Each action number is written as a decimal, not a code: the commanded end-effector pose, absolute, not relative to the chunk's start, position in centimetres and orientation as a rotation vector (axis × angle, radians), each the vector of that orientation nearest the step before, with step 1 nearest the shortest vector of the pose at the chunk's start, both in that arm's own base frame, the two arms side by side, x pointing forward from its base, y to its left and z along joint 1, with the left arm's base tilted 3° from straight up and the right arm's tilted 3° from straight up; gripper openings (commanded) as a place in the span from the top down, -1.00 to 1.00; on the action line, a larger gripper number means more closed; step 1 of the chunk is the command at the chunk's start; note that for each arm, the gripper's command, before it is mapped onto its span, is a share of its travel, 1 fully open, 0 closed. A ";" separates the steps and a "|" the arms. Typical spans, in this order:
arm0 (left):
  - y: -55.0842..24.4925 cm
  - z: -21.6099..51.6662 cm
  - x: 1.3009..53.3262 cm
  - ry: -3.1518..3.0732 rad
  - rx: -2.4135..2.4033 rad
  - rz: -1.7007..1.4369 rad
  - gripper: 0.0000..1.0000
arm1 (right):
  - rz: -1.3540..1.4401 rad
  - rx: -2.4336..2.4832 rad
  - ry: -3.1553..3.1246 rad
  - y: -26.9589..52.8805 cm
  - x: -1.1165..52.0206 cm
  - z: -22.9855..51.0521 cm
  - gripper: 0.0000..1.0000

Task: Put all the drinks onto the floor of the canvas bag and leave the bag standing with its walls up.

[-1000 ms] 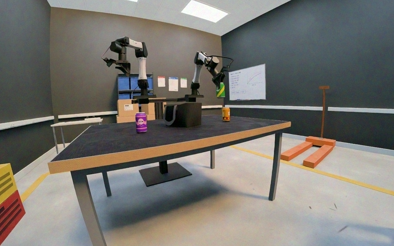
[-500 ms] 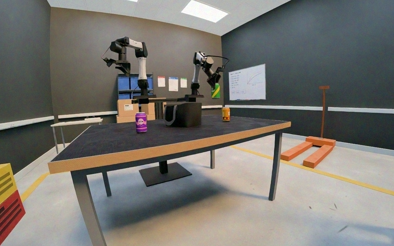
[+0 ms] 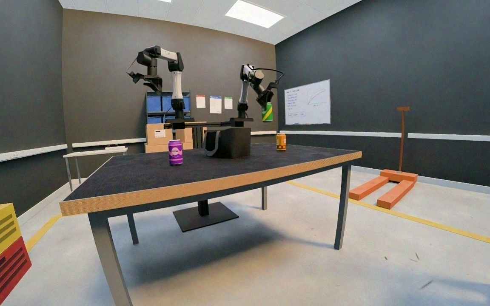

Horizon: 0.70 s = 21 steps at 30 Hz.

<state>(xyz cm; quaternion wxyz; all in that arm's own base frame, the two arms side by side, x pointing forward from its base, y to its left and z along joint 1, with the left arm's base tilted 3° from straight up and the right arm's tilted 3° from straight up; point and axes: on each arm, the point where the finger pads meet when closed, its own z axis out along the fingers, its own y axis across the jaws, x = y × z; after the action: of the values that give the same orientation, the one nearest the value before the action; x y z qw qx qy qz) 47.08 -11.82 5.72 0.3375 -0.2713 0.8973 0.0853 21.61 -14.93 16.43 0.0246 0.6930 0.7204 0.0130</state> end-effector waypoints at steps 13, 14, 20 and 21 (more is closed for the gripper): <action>-13.1 10.9 49.4 2.192 -0.727 0.115 -0.48 | 0.020 2.111 2.173 -15.6 21.9 17.7 -1.00; -13.0 10.9 49.4 2.192 -0.727 0.116 -0.48 | 0.020 2.111 2.173 -15.6 21.9 17.7 -1.00; -12.5 9.5 48.5 2.222 -0.723 0.146 -0.48 | 0.020 2.111 2.173 -15.6 21.9 17.7 -1.00; -12.2 8.5 48.1 2.238 -0.720 0.166 -0.48 | 0.020 2.111 2.173 -15.6 21.9 17.7 -1.00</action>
<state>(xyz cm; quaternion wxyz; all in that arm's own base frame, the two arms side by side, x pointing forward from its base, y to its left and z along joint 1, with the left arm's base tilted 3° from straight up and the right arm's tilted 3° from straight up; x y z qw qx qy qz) 47.24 -12.09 5.79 0.3425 -0.2712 0.8958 0.0820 21.61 -14.93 16.43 0.0246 0.6930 0.7204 0.0130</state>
